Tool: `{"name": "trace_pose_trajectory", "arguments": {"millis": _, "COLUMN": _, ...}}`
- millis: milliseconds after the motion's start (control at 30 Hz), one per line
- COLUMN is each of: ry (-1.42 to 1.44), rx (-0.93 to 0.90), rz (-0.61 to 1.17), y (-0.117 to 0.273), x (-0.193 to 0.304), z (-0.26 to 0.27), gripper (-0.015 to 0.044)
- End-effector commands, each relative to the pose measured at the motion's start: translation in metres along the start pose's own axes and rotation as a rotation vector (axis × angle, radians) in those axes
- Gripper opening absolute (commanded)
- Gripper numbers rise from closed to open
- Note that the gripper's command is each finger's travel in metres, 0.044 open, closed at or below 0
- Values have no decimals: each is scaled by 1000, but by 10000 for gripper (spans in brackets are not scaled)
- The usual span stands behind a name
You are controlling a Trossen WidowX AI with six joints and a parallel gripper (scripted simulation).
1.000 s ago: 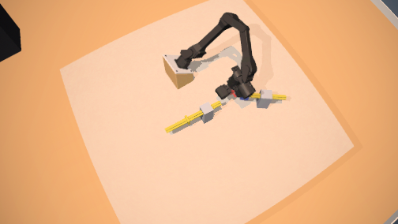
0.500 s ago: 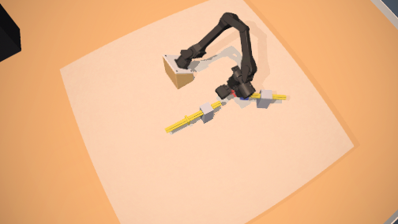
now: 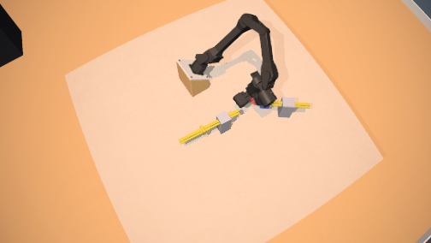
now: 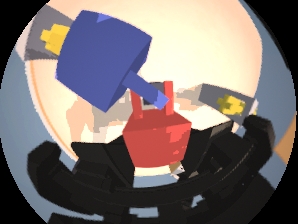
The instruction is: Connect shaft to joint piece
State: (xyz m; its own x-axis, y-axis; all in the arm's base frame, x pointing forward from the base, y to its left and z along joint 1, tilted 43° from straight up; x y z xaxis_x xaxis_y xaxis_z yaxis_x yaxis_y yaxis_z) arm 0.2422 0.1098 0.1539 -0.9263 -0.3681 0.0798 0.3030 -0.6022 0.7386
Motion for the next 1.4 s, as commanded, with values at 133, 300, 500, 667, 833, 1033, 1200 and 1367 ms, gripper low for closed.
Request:
{"name": "trace_pose_trajectory", "arguments": {"millis": 133, "ry": -5, "rx": -2, "rz": 1, "y": -1, "x": 0, "z": 0, "gripper": 182}}
{"name": "trace_pose_trajectory", "arguments": {"millis": 300, "ry": -5, "rx": -2, "rz": 1, "y": -1, "x": 0, "z": 0, "gripper": 182}}
{"name": "trace_pose_trajectory", "arguments": {"millis": 500, "ry": -5, "rx": -2, "rz": 1, "y": -1, "x": 0, "z": 0, "gripper": 182}}
{"name": "trace_pose_trajectory", "arguments": {"millis": 667, "ry": -5, "rx": -2, "rz": 1, "y": -1, "x": 0, "z": 0, "gripper": 182}}
{"name": "trace_pose_trajectory", "arguments": {"millis": 833, "ry": 0, "rx": 0, "rz": 0, "y": 0, "x": 0, "z": 0, "gripper": 147}}
{"name": "trace_pose_trajectory", "arguments": {"millis": 1033, "ry": 0, "rx": 0, "rz": 0, "y": 0, "x": 0, "z": 0, "gripper": 94}}
{"name": "trace_pose_trajectory", "arguments": {"millis": 1200, "ry": 0, "rx": 0, "rz": 0, "y": 0, "x": 0, "z": 0, "gripper": 0}}
{"name": "trace_pose_trajectory", "arguments": {"millis": 1367, "ry": 13, "rx": 2, "rz": -2, "y": 0, "x": 0, "z": 0, "gripper": 0}}
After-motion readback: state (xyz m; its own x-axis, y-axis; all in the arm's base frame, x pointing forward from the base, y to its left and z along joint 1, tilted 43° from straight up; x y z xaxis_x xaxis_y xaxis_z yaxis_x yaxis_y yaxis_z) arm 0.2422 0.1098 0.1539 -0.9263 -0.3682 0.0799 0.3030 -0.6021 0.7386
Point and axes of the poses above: the point midway between the two fingers, 35 mm back from their tips, its own y axis back along the fingers, its own z axis across the jaws, x = y × z, the point moved 9 cm from there along y, back along the fingers, and after that the axes turned 2 degrees about -y, right-handed, at the moved point
